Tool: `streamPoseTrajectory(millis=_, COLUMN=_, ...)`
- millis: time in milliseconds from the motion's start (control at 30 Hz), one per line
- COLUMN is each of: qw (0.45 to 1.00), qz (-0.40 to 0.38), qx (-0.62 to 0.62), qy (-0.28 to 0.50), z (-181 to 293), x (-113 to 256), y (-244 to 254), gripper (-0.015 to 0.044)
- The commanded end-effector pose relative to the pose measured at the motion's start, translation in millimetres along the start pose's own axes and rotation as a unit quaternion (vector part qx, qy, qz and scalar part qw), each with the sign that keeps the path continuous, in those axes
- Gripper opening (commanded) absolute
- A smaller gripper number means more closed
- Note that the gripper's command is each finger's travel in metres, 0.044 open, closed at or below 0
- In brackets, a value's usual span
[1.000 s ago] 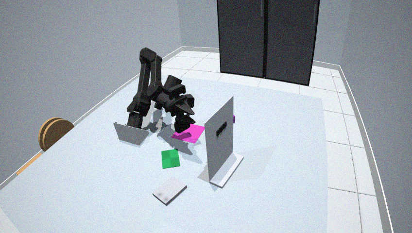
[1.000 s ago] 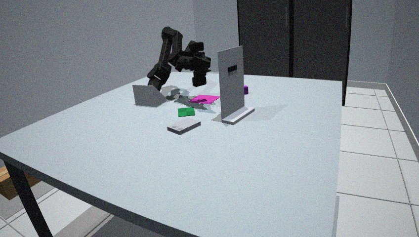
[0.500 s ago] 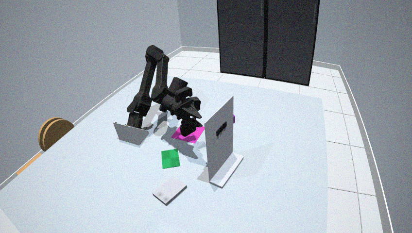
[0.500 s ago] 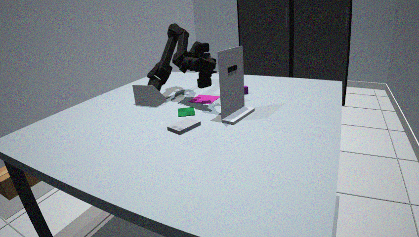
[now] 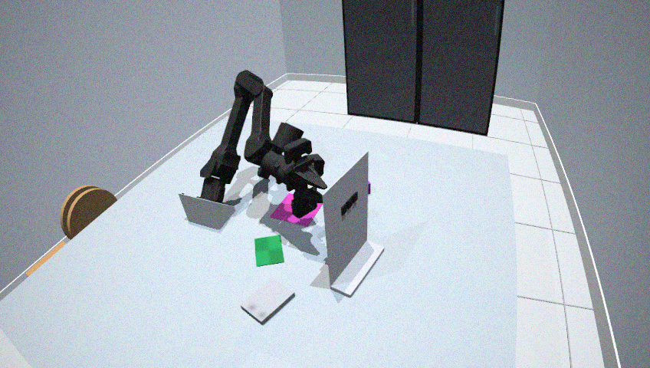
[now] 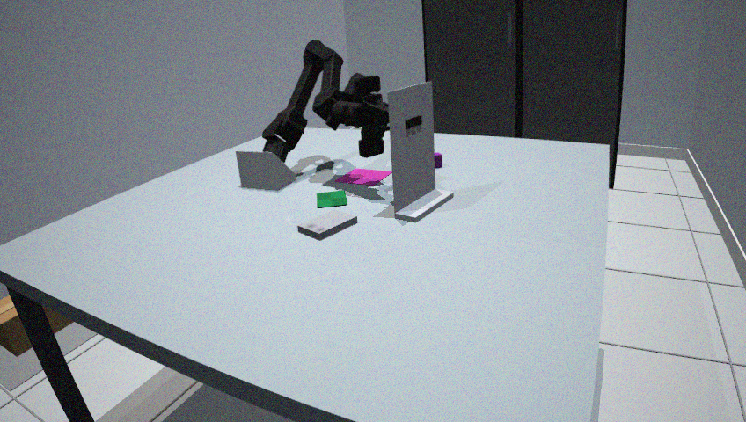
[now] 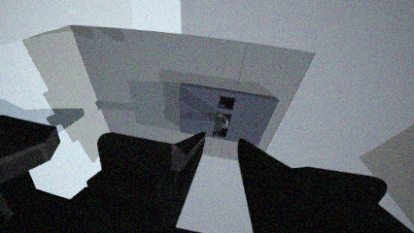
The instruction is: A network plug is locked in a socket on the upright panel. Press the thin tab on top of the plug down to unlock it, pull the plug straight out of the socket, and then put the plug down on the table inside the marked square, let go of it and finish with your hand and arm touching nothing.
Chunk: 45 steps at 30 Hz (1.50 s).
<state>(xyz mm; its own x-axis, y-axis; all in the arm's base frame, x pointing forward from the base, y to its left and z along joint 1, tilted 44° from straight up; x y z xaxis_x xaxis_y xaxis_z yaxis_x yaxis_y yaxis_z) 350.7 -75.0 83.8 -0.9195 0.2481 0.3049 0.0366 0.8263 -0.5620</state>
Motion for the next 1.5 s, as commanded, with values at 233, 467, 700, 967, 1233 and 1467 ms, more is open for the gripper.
streamPoseTrajectory(millis=233, qw=1.0, qz=0.001, qx=-0.002, qy=0.002, z=-3, x=-17, y=1, gripper=0.0156)
streamPoseTrajectory(millis=467, qw=1.0, qz=0.001, qx=-0.002, qy=0.002, z=-5, x=-27, y=2, gripper=0.0156)
streamPoseTrajectory(millis=700, qw=1.0, qz=0.001, qx=-0.002, qy=0.002, z=-7, x=-36, y=4, gripper=0.0156)
streamPoseTrajectory(millis=967, qw=1.0, qz=0.001, qx=-0.002, qy=0.002, z=-7, x=-36, y=4, gripper=0.0051)
streamPoseTrajectory(millis=1233, qw=1.0, qz=0.001, qx=-0.002, qy=0.002, z=-7, x=-36, y=4, gripper=0.0)
streamPoseTrajectory(millis=1467, qw=1.0, qz=0.001, qx=-0.002, qy=0.002, z=-7, x=-35, y=4, gripper=0.0)
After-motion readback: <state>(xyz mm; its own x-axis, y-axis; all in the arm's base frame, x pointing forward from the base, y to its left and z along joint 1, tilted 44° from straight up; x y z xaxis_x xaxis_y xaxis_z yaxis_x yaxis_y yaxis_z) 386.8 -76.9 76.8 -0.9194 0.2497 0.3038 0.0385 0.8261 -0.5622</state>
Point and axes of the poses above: the point midway between the two fingers, 35 mm back from their tips, its own x axis back along the fingers, its own y axis across the jaws, z = x × y, the point moved 1 cm from there along x, back along the fingers, and after that the axes turned 13 degrees about -x, right-handed, at the moved point
